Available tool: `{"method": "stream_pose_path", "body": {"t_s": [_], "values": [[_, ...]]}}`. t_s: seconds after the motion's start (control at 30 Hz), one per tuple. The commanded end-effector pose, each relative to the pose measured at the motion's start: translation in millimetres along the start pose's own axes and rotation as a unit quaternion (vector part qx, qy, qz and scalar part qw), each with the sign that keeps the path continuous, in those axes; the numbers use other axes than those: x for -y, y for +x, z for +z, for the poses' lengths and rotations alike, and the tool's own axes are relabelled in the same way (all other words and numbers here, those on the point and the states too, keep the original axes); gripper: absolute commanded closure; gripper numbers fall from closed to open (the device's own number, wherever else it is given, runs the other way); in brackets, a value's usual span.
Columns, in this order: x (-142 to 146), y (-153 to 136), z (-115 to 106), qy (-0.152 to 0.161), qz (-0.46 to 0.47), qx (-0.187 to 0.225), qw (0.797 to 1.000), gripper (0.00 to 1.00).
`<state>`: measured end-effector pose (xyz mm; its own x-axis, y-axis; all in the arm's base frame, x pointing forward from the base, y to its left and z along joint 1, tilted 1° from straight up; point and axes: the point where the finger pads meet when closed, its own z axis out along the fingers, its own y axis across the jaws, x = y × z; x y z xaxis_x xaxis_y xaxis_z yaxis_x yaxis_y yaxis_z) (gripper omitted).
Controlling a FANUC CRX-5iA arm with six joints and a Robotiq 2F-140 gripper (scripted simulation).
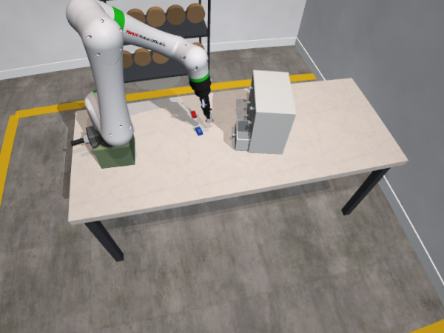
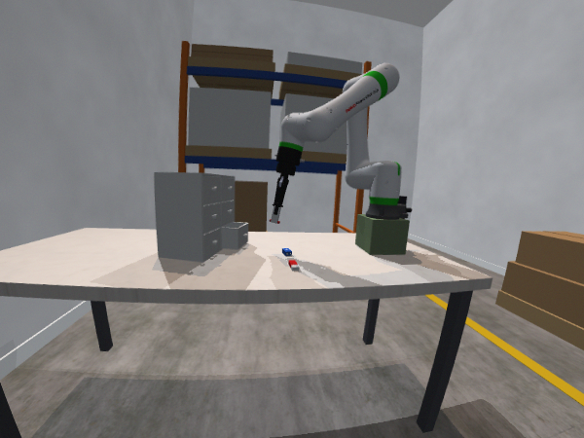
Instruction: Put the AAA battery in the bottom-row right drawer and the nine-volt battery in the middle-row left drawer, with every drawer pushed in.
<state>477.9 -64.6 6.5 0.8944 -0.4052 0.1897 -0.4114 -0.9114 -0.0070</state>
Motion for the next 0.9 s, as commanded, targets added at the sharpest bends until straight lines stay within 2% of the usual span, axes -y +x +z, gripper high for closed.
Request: {"method": "stream_pose_path", "body": {"t_s": [0.0,0.43,0.87], "values": [[-0.7,-0.6,0.2,-0.003,0.002,-0.026,1.0,0.97],[-0.7,-5.9,1.6,-0.003,0.001,-0.126,0.992,0.97],[-0.9,-7.4,1.7,-0.004,0.001,-0.179,0.984,0.97]]}}
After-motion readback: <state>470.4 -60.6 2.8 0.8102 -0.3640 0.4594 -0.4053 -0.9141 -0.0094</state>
